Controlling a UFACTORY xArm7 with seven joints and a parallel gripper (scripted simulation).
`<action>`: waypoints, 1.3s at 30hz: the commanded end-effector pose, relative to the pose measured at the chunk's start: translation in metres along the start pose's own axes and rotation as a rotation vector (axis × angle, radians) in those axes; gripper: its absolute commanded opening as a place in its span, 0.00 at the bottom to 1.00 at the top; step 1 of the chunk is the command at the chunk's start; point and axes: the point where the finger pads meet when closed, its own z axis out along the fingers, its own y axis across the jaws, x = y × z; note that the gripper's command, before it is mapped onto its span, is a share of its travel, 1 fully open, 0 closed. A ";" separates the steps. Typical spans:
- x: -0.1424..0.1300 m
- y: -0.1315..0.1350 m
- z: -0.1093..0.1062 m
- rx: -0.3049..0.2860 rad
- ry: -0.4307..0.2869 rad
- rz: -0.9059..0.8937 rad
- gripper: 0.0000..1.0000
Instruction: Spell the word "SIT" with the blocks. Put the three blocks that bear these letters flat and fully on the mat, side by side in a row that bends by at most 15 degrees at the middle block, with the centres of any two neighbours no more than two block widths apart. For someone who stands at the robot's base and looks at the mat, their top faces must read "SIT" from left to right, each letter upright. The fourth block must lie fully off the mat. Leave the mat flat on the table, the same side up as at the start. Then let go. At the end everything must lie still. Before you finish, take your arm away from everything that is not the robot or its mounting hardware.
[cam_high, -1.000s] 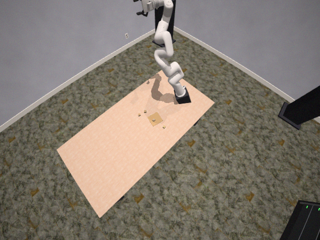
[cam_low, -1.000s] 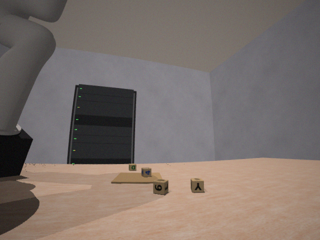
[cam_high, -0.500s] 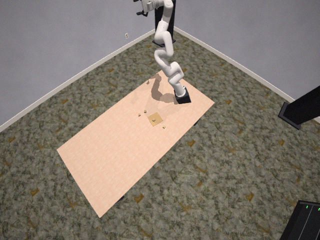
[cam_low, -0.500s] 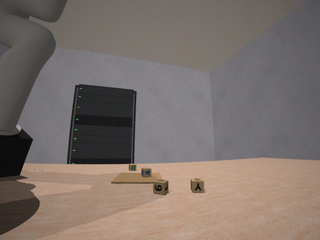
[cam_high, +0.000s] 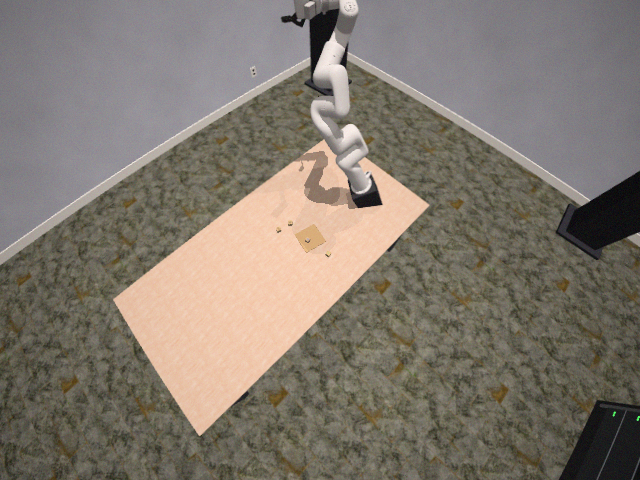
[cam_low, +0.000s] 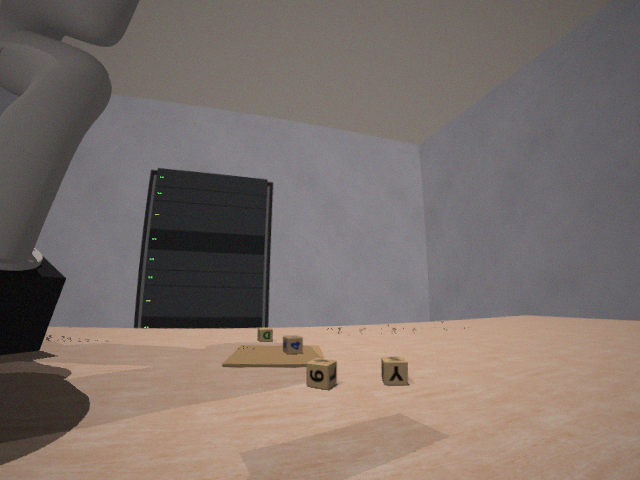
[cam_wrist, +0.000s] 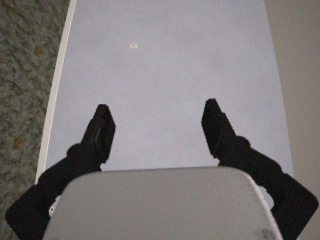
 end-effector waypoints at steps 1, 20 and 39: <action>0.022 0.027 -0.036 -0.046 -0.068 -0.115 1.00; 0.131 0.097 -0.140 -0.166 -0.290 -0.509 1.00; 0.279 0.133 -0.212 -0.249 -0.510 -0.929 1.00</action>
